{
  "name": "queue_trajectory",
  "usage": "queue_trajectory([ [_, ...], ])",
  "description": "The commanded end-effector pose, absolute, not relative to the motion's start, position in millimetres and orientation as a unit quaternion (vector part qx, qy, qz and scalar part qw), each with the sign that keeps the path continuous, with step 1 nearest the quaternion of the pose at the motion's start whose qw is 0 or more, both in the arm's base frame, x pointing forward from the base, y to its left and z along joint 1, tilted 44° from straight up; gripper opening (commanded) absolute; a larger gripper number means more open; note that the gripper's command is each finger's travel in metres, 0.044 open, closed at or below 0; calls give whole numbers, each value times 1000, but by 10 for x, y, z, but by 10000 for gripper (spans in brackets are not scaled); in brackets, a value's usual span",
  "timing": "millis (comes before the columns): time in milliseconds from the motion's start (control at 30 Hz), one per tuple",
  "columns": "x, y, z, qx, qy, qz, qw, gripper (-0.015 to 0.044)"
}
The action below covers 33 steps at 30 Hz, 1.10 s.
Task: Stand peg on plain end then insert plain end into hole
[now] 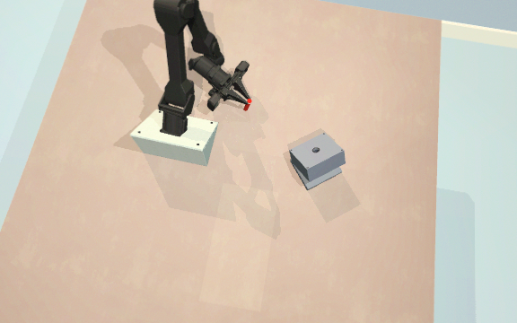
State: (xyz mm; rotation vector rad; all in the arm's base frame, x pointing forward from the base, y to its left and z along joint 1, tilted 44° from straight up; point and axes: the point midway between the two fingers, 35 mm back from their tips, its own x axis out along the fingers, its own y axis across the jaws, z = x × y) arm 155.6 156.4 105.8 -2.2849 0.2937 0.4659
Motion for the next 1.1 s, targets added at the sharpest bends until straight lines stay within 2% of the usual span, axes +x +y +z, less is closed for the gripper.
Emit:
queue_trajectory([
  [0, 1540, 1581, 1049, -897, 115, 183, 385, 50],
  [567, 1518, 1587, 1043, -899, 119, 169, 386, 50],
  [600, 1531, 1570, 1053, -899, 120, 168, 386, 56],
  [700, 1531, 1570, 1053, -899, 120, 167, 386, 130],
  [1067, 1531, 1570, 1053, -899, 120, 167, 386, 130],
])
